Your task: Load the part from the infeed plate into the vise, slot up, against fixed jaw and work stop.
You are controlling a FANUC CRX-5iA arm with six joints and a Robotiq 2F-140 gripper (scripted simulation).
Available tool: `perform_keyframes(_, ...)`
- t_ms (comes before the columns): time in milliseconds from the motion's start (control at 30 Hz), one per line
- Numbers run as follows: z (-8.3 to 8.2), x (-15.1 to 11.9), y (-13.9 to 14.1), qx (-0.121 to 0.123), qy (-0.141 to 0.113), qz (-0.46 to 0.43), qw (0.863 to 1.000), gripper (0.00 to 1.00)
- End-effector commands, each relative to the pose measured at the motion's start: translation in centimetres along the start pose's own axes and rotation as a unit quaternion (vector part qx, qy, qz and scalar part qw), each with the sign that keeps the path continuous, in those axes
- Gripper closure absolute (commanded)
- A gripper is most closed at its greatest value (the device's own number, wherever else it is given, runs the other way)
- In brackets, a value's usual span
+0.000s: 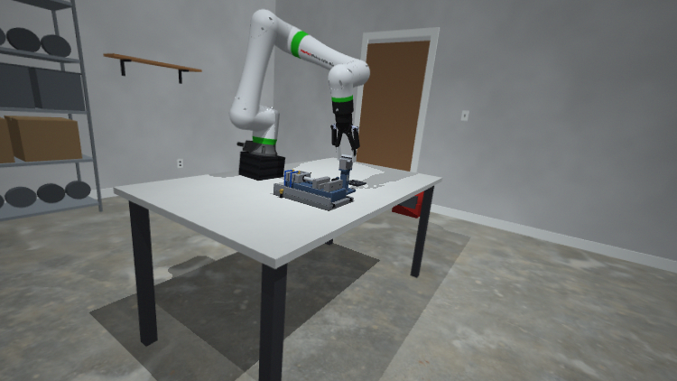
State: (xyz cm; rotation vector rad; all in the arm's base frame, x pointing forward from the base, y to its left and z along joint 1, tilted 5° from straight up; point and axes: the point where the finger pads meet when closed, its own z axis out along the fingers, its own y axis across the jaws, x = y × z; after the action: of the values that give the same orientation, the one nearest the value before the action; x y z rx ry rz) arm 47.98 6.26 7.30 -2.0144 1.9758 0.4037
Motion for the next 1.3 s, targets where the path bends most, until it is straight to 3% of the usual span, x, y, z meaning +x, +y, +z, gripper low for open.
perform_keyframes(0, -0.01, 0.08, -0.01, 0.000, -0.016, 0.000, 1.000, 0.49)
perform_keyframes(300, 0.01, 0.29, -0.01, 0.000, -0.057, 0.000, 0.998, 0.49)
perform_keyframes(1267, 0.12, 0.78, -0.01, 0.000, -0.154, 0.000, 0.988, 0.49)
